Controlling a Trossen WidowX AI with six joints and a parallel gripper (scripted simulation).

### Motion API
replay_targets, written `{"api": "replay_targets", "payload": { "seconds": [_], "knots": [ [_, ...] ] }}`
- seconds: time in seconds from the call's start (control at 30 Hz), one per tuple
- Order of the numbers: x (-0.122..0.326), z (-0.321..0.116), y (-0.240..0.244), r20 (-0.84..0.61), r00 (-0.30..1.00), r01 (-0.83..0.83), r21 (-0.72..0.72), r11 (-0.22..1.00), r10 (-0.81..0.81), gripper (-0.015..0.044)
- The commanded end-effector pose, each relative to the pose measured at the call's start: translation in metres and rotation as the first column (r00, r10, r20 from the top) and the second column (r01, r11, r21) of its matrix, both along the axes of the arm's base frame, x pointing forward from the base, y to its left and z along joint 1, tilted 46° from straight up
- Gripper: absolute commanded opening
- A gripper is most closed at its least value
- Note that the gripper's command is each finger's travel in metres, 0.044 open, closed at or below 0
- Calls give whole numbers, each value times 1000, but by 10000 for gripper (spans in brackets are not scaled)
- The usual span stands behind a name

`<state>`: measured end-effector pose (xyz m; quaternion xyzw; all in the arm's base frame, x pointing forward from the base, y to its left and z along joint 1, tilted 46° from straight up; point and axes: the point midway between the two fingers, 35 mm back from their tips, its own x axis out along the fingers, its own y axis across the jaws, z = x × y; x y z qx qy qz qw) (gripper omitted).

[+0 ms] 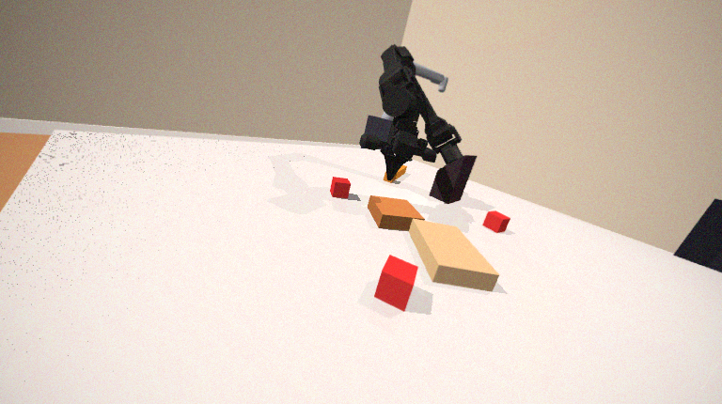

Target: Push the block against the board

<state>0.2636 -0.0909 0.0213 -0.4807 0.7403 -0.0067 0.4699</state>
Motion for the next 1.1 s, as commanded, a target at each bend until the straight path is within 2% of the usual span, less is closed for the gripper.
{"api": "replay_targets", "payload": {
  "seconds": [0.0,0.23,0.5,1.07],
  "knots": [
    [13,1,0,115,988,109,-6,994,-108,0],
    [31,2,-2,288,921,275,6,962,-265,0],
    [50,2,-4,468,778,448,54,892,-419,0],
    [89,0,-11,732,297,706,264,658,-613,0]
  ]
}}
